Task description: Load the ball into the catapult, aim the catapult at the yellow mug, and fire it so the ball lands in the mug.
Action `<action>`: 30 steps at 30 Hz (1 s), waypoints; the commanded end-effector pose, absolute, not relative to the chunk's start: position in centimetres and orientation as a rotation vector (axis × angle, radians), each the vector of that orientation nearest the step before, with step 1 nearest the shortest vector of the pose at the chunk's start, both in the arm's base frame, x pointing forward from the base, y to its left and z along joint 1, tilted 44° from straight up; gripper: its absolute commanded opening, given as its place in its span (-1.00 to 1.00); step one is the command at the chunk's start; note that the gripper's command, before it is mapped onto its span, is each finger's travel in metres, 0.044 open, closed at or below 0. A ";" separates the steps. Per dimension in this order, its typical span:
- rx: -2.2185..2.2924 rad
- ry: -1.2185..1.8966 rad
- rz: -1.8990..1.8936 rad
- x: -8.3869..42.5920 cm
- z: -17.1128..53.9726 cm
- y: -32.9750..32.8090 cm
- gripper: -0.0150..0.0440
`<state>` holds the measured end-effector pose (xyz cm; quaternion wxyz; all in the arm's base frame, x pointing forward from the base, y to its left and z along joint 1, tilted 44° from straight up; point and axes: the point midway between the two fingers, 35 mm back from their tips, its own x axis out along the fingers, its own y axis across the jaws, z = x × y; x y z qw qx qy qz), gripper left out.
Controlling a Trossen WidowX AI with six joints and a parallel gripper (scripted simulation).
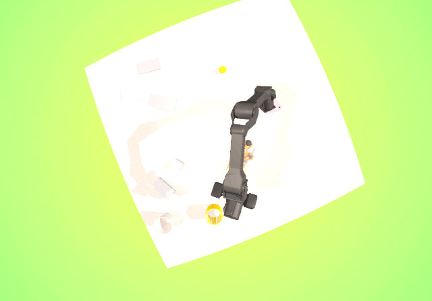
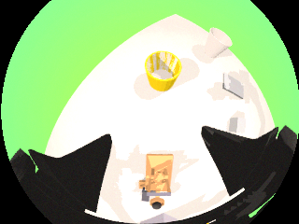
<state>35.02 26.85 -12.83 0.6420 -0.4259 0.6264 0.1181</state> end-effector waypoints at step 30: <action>-0.966 1.182 0.337 41.4 -12.2 31.1 0.56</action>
